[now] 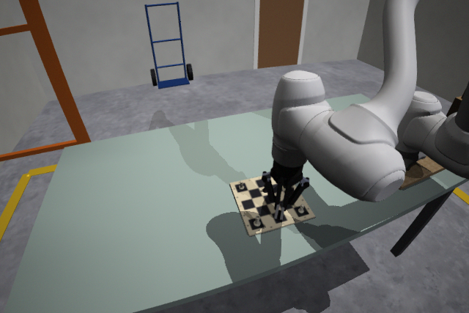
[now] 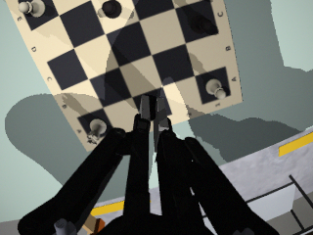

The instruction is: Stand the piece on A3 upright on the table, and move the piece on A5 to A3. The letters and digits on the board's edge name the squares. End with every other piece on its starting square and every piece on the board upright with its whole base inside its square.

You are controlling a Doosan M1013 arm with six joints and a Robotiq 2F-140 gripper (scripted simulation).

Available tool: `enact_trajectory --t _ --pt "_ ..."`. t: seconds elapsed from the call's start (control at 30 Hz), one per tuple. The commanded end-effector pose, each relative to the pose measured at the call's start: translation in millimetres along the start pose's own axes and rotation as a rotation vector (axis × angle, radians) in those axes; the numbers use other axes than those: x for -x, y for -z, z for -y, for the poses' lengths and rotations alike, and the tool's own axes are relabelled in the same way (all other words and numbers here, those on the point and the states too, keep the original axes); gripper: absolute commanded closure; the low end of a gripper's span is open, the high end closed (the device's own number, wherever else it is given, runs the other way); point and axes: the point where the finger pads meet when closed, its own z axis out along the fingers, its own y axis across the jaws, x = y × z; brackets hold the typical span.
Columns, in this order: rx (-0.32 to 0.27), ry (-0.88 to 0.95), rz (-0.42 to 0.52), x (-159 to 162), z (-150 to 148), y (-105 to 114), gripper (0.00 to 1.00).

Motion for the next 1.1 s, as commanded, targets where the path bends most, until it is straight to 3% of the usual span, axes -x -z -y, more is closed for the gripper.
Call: enact_trajectory --t 0.0,1.07 --pt "0.000 0.000 0.000 0.0 -0.1 0.0 1.00" --pt "0.000 0.000 0.000 0.0 -0.1 3.2 1.00"
